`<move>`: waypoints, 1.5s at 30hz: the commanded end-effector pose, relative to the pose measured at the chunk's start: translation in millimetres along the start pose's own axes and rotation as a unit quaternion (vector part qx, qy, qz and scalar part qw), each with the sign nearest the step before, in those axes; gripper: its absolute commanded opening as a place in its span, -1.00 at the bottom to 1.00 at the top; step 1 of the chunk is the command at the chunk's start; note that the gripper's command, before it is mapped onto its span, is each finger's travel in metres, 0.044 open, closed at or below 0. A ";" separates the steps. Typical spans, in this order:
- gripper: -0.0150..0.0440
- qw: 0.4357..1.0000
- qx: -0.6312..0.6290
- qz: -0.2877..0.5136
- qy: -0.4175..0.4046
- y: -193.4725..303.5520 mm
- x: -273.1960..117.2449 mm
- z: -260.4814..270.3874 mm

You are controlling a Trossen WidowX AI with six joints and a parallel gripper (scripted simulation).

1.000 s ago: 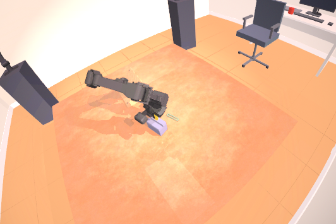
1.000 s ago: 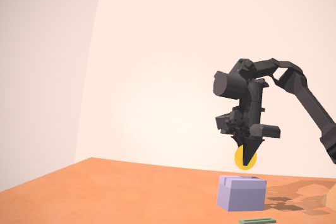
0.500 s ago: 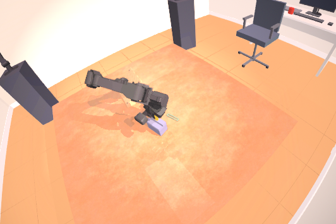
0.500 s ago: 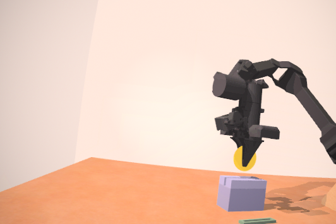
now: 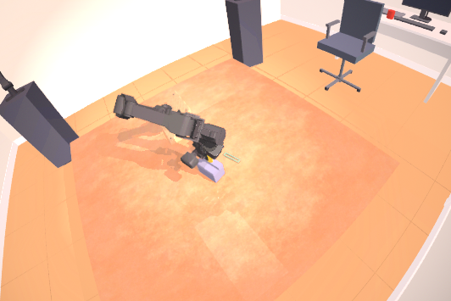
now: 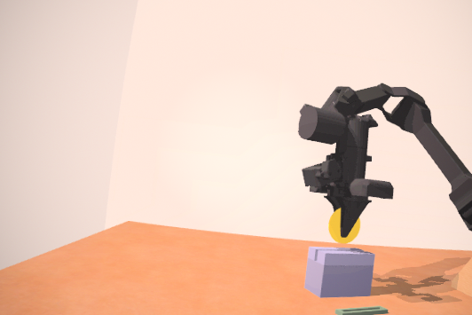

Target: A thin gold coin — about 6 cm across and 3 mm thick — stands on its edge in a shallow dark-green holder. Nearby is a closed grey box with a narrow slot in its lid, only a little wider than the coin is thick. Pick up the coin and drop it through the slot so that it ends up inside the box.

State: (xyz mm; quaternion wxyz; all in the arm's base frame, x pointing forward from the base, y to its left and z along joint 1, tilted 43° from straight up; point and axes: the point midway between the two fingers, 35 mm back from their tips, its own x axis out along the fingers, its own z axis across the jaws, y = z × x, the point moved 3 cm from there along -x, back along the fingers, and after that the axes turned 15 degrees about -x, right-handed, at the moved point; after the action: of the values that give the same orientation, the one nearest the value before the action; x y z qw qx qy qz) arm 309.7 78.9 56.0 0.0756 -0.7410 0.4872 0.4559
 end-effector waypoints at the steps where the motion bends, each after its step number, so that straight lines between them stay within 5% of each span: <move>1: -0.49 1.000 -0.004 0.004 0.002 1.1 3.3 0.2; 26: -0.49 1.000 -0.004 0.004 0.002 1.6 12.1 0.1; 32: 0.04 1.000 0.000 0.000 0.000 0.1 9.2 -0.5; 41: 0.05 1.000 0.000 0.000 0.000 0.1 9.2 -0.5; 45: 0.41 1.000 0.000 0.000 0.000 -0.4 -2.1 -0.2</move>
State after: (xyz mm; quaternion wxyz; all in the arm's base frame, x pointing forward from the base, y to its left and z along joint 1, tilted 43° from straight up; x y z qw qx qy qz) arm 309.1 74.1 51.3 0.0710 -0.7398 0.4878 0.4579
